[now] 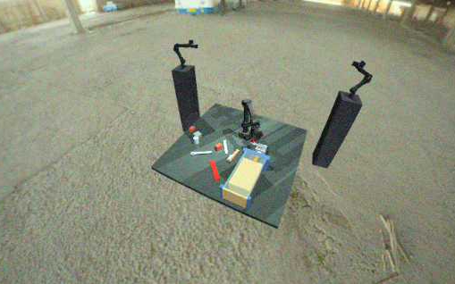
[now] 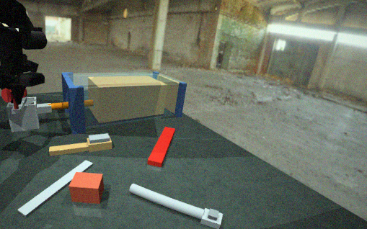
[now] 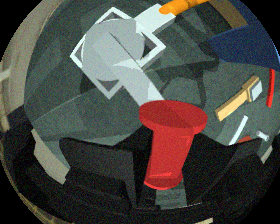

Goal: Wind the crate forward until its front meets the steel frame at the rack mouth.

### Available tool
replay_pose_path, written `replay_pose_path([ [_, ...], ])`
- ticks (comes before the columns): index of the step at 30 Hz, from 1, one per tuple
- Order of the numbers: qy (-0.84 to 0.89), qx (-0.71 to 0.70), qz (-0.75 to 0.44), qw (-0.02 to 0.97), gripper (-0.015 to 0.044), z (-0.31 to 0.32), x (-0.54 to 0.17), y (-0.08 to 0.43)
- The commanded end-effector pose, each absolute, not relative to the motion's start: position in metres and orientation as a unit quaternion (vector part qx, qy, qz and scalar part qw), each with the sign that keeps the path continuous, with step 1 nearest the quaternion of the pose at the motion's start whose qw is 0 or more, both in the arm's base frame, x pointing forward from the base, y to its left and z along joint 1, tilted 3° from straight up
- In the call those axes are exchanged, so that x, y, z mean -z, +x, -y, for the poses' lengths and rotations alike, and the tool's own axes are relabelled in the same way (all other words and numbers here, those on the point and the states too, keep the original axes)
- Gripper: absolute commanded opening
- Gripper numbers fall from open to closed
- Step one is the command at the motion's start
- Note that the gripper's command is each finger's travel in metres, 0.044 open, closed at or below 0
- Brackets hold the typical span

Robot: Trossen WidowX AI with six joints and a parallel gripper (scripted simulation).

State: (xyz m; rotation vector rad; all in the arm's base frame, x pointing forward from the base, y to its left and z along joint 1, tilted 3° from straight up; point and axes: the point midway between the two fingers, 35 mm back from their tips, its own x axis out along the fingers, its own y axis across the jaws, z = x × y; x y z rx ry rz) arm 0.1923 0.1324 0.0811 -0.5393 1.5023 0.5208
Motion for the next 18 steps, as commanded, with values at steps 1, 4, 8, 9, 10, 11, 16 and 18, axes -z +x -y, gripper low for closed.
replay_pose_path([
  [1, -0.242, -0.214, -0.655, 0.683, 0.0, -0.13, -0.081, 0.213],
  [4, -0.242, -0.214, -0.655, 0.683, 0.0, -0.13, -0.081, 0.217],
  [8, -0.242, -0.214, -0.655, 0.683, 0.0, -0.131, -0.081, 0.222],
  [9, -0.242, -0.214, -0.655, 0.683, 0.0, -0.131, -0.081, 0.223],
  [10, -0.242, -0.214, -0.655, 0.684, 0.0, -0.131, -0.081, 0.225],
  [11, -0.242, -0.214, -0.655, 0.684, 0.0, -0.131, -0.081, 0.226],
  [16, -0.242, -0.214, -0.655, 0.684, 0.0, -0.132, -0.082, 0.232],
  [18, -0.242, -0.214, -0.654, 0.684, 0.0, -0.133, -0.082, 0.235],
])
